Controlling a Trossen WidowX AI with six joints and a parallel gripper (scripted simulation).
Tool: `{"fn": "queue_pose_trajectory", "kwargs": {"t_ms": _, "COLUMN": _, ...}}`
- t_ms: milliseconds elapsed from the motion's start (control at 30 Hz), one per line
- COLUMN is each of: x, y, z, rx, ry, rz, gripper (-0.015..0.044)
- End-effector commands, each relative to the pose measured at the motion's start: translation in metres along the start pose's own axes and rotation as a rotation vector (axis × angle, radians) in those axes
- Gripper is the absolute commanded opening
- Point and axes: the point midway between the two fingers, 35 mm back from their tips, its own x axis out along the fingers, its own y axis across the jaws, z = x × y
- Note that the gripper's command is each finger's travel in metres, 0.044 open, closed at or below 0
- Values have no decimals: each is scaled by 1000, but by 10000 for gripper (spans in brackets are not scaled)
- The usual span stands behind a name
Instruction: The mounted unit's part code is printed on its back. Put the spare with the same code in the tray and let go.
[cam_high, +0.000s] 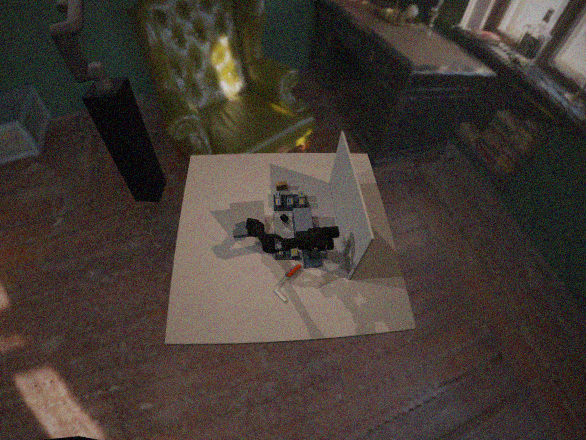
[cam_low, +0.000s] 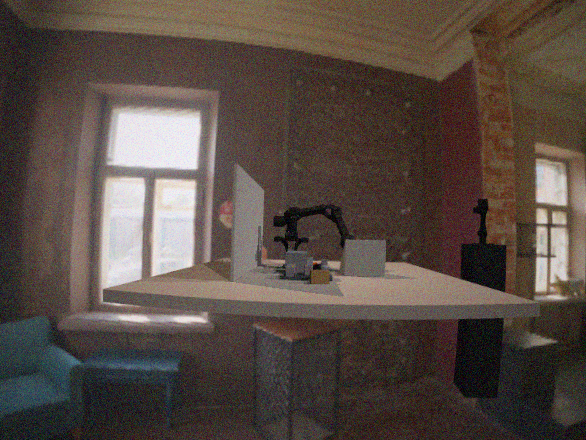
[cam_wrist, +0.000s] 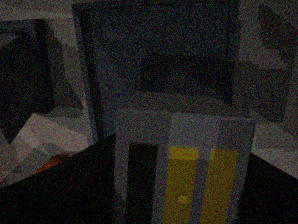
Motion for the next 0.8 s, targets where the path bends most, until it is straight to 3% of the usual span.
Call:
{"fn": "queue_pose_trajectory", "kwargs": {"t_ms": 0, "x": 4, "y": 1, "z": 1, "rx": -6, "ry": -5, "rz": 4, "gripper": 0}}
{"fn": "queue_pose_trajectory", "kwargs": {"t_ms": 767, "x": 22, "y": 2, "z": 0, "rx": -4, "ry": -6, "rz": 6, "gripper": 0}}
